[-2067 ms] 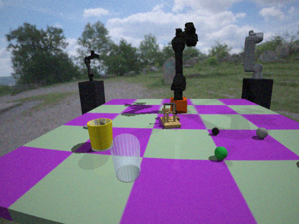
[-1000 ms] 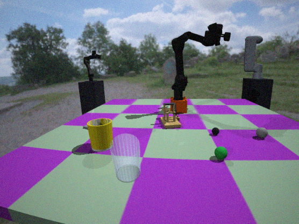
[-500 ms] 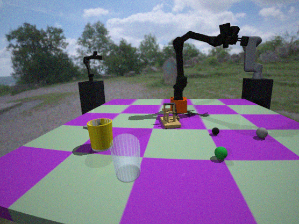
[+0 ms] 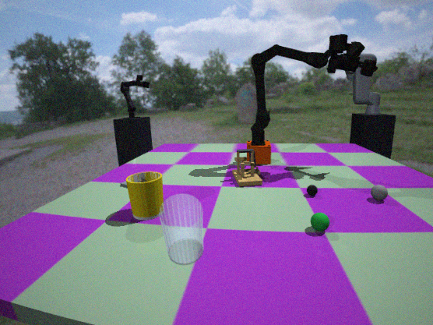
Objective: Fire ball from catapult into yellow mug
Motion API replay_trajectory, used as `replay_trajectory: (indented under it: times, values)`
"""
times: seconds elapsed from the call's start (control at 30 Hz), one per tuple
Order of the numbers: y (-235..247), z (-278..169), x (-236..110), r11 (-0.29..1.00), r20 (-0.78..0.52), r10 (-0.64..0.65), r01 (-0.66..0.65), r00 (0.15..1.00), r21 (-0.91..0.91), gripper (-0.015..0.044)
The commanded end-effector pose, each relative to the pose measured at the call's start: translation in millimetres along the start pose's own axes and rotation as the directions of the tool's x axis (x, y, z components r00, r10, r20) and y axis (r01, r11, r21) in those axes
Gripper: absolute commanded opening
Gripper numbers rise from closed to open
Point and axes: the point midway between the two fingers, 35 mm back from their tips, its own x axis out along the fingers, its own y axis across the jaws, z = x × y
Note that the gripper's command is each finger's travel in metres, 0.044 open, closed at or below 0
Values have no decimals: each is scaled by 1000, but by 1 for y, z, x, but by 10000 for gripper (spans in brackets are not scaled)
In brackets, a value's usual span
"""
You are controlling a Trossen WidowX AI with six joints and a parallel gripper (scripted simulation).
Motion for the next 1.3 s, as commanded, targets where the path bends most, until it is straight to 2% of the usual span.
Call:
replay_trajectory:
  times: [0.0,0.33,0.7,1.0,1.27]
  values:
    - [-41,-10,-14,993,-40,-116,117,992,27,440]
    - [-144,-35,-77,902,-158,-416,428,895,48,440]
    - [-224,-72,-178,706,-317,-656,705,685,63,440]
    - [-258,-106,-279,485,-456,-759,871,465,81,440]
    - [-263,-143,-368,287,-603,-752,956,266,63,440]
